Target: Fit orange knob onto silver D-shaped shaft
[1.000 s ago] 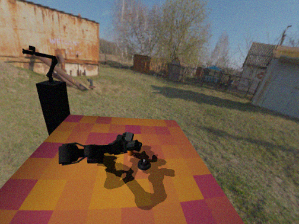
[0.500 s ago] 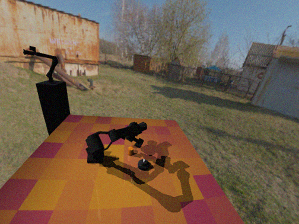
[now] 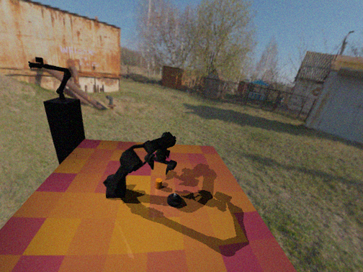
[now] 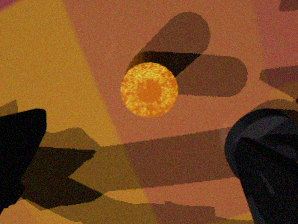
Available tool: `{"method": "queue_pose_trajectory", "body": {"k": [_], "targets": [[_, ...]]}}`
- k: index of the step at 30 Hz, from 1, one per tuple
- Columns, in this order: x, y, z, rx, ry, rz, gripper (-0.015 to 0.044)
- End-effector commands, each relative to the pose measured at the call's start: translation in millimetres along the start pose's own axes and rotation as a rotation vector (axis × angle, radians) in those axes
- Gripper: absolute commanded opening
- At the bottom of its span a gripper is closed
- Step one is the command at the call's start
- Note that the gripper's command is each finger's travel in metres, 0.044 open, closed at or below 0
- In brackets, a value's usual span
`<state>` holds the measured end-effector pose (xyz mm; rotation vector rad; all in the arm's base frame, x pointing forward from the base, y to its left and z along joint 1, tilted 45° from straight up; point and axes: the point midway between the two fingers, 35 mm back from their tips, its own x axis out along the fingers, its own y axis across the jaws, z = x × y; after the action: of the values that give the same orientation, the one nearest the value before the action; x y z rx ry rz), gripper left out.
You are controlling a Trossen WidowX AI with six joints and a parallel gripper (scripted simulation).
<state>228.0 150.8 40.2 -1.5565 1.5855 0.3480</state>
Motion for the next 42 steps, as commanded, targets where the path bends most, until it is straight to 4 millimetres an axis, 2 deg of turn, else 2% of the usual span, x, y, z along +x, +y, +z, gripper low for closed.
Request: {"method": "queue_pose_trajectory", "body": {"k": [1,4,11,14,27,29,32,42], "targets": [[-1.2,-1.3,1.1,0.004,0.008,-0.01,0.044],[-1.0,-1.3,1.1,0.154,0.008,-0.011,0.044],[-0.3,-1.4,1.0,0.856,0.004,-0.013,0.044],[-0.1,-1.6,2.5,0.997,0.003,-0.013,0.044],[-0.1,-3.1,2.1,1.071,0.002,-0.014,0.044],[7.5,-3.5,2.3,1.071,0.002,-0.014,0.044],[32.0,-3.9,1.5,1.071,0.002,-0.014,0.044],[49.2,-3.5,0.6,1.071,0.002,-0.015,0.044]]}}
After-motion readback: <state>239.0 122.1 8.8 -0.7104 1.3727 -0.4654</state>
